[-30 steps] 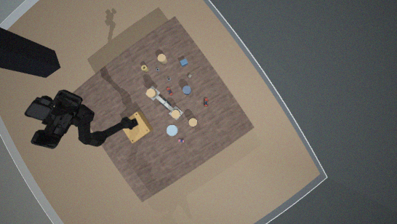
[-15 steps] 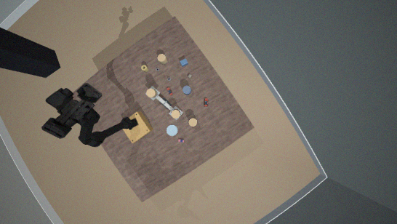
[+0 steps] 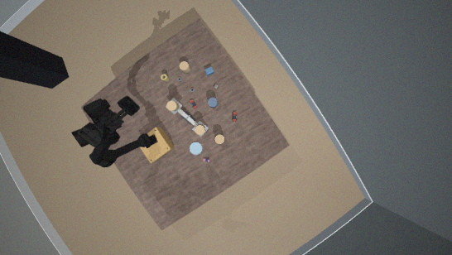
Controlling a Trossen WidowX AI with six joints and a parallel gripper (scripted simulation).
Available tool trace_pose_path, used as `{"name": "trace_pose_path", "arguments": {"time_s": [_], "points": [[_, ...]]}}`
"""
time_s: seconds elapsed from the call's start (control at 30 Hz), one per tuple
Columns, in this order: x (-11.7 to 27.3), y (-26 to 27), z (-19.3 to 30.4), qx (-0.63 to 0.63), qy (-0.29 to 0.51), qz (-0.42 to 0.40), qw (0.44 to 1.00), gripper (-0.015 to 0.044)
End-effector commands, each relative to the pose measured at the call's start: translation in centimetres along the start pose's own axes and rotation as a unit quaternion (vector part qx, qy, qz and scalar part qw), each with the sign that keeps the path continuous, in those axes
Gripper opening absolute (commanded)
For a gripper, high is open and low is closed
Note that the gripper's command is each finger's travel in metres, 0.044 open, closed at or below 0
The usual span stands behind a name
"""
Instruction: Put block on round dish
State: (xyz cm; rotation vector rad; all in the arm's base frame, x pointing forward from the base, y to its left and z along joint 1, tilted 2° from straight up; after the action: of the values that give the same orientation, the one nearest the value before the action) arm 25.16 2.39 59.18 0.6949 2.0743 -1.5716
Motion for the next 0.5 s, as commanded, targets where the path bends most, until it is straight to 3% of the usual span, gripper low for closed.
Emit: {"name": "trace_pose_path", "arguments": {"time_s": [0.0, 0.47], "points": [[0.6, 2.0, 0.9, 0.005, -0.005, -0.046, 0.999, 0.044], [3.8, 9.4, 4.5, 0.001, 0.004, -0.217, 0.976, 0.044]]}}
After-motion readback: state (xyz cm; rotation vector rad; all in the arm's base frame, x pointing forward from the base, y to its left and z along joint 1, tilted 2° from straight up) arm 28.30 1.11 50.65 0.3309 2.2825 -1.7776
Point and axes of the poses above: the point midway between the two fingers, 35 mm back from their tips, its own x axis back along the fingers, its own y axis across the jaws, z = x × y, the point moved 3 cm from there along x, back along the fingers, and after that the axes turned 14 degrees about x, right-handed, at the moved point
